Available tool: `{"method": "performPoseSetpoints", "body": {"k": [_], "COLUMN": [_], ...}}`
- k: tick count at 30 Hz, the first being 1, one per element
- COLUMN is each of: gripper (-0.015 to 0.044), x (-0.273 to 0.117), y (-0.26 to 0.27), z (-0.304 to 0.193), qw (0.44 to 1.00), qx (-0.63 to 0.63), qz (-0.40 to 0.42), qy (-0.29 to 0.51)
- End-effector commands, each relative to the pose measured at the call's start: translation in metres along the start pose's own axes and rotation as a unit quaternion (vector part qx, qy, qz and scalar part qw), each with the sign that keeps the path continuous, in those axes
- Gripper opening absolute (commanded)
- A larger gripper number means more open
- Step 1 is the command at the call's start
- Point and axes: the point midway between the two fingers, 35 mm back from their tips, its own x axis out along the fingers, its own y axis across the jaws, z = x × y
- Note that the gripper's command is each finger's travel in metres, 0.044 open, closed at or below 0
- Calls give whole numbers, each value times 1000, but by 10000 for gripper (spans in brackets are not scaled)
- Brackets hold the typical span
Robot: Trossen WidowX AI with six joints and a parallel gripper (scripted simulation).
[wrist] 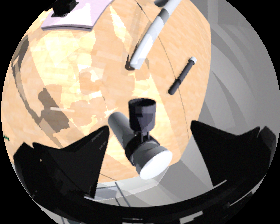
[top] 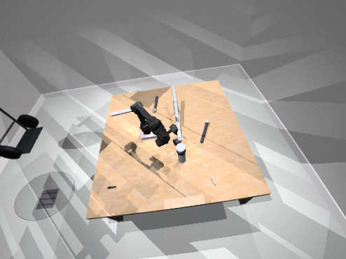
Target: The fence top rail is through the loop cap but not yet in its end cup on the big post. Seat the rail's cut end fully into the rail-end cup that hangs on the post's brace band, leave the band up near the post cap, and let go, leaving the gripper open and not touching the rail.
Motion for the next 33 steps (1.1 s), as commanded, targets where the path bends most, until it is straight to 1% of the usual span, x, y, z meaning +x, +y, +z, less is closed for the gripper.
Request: {"method": "performPoseSetpoints", "body": {"k": [1,8,33], "gripper": [440,440,440], "x": [15,21,61], "y": [9,10,9], "z": [2,2,1], "qw": [1000,1000,1000], "qx": [0,0,0], "qz": [0,0,-1], "qy": [-5,-5,-5]}}
